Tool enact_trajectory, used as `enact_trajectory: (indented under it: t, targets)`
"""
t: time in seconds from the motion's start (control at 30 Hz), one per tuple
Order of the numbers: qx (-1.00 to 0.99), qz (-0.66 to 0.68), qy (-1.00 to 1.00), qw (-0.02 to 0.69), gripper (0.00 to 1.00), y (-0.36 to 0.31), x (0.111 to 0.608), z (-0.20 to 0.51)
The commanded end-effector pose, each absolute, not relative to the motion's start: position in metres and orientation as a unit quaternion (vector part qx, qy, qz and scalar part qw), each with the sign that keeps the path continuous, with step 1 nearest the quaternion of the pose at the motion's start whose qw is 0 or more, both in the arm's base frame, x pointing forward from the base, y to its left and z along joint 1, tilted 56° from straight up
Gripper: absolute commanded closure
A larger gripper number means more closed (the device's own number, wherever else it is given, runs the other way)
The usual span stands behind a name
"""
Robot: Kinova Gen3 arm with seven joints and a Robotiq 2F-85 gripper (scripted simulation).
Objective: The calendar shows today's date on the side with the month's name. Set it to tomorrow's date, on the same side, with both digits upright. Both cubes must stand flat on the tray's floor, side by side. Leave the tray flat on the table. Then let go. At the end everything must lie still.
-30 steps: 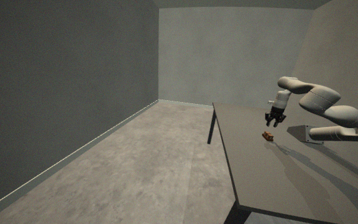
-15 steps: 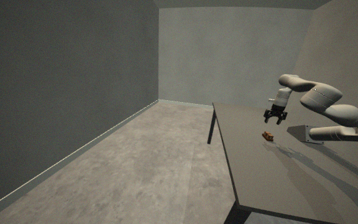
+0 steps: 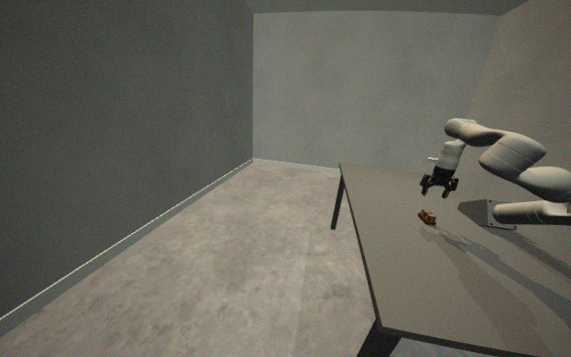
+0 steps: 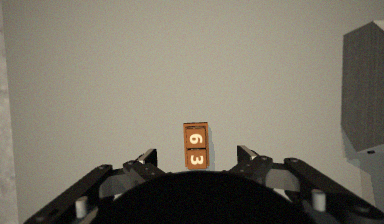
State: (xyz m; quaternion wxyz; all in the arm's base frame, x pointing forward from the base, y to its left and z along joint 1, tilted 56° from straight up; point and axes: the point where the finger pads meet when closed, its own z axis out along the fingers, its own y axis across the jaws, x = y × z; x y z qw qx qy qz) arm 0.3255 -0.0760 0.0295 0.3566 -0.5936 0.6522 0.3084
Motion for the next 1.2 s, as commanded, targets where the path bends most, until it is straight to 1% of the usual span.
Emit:
enact_trajectory:
  t: [0.0,0.4,0.73,1.17]
  targets:
    - [-0.593,0.308,0.653,0.357,0.0,-0.077,0.326,0.03]
    - [-0.593,0.308,0.653,0.357,0.0,-0.099,0.323,0.045]
    - [-0.593,0.308,0.653,0.357,0.0,-0.131,0.319,0.066]
    - [-0.593,0.308,0.653,0.357,0.0,-0.135,0.318,0.069]
